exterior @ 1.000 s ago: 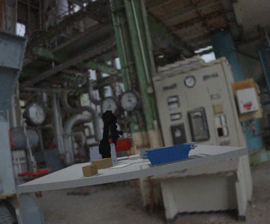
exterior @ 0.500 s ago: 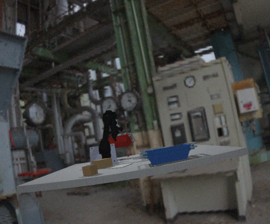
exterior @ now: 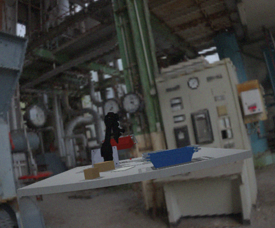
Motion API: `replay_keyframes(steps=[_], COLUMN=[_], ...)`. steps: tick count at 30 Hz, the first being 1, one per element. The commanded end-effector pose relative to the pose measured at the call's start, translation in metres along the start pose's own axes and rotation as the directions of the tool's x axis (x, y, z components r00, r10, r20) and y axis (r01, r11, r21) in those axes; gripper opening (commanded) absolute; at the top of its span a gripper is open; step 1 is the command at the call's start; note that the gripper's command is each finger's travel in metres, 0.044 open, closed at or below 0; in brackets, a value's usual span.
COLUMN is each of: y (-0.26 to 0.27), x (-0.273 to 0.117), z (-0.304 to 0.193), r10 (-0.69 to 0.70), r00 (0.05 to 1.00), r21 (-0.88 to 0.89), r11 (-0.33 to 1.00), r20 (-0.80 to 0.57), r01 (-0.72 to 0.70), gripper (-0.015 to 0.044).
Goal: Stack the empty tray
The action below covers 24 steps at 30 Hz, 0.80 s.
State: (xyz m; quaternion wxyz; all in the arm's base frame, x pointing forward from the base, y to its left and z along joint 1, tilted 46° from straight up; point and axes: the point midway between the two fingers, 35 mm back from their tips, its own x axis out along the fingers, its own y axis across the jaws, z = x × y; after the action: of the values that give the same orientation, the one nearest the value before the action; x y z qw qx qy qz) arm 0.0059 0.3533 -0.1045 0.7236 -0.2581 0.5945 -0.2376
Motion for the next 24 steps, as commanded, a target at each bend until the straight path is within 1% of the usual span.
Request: replay_keyframes(steps=[1, 12, 24], y=[0.002, 0.001, -0.022], x=[-0.004, -0.005, -0.024], z=[0.0, 0.003, 0.064], r10=[0.015, 0.017, 0.053], r00=[1.0, 1.0, 0.999], r21=[0.006, 0.016, 0.193], r11=[1.0, 1.0, 0.98], r20=[-0.002, -0.002, 0.002], r01=[-0.015, -0.017, -0.052], gripper=[0.0, 0.0, 0.0])
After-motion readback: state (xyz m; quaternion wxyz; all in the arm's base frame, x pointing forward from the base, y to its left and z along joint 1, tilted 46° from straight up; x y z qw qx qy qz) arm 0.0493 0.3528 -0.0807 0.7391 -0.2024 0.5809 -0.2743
